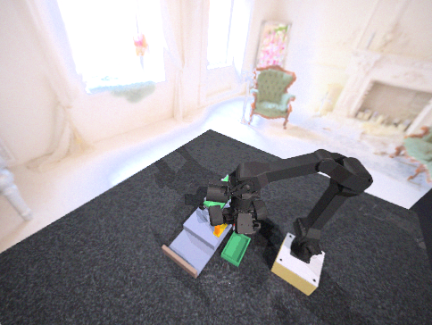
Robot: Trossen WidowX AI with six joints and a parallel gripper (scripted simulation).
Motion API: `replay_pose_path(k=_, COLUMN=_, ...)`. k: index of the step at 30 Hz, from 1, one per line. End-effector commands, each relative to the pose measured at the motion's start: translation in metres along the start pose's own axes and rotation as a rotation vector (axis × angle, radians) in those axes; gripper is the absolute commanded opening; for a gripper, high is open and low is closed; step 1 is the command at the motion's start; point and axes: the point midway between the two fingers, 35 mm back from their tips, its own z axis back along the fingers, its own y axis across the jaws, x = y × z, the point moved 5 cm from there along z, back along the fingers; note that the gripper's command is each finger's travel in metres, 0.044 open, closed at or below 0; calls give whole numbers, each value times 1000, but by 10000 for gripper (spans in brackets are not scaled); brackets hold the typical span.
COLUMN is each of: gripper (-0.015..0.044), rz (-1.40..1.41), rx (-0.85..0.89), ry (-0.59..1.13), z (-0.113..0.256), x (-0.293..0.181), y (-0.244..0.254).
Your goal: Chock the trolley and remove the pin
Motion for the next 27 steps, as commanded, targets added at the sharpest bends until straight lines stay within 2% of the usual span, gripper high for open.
replay_pose_path(k=1, gripper=0, rz=126, rx=-20, ry=-19, z=0, x=-1, y=2)
replay_pose_path(k=27, gripper=0, rz=874, rx=-139, ry=-118, z=-1, x=-14, y=6)
